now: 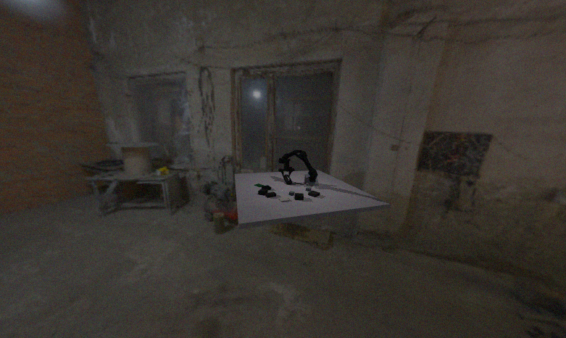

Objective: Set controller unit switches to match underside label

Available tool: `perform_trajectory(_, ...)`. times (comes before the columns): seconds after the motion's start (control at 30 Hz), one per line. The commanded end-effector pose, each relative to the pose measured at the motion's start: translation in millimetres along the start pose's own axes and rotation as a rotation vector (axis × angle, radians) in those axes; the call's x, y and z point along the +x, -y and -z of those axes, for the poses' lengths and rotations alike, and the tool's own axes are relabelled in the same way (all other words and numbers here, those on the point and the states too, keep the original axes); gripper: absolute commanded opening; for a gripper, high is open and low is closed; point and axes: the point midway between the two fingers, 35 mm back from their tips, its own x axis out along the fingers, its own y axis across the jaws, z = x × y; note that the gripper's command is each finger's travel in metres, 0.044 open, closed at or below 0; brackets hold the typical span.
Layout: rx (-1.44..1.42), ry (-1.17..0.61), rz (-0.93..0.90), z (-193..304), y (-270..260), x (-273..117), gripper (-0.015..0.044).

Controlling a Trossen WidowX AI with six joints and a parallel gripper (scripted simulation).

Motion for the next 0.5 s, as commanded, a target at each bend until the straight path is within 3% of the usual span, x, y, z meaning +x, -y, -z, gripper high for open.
perform_trajectory(0.0, -0.007, -0.004, 0.001, -2.1, 0.4, -5.3, 0.0336)
perform_trajectory(0.47, -0.006, -0.004, 0.001, -8.8, 0.3, -14.4, 0.0336)
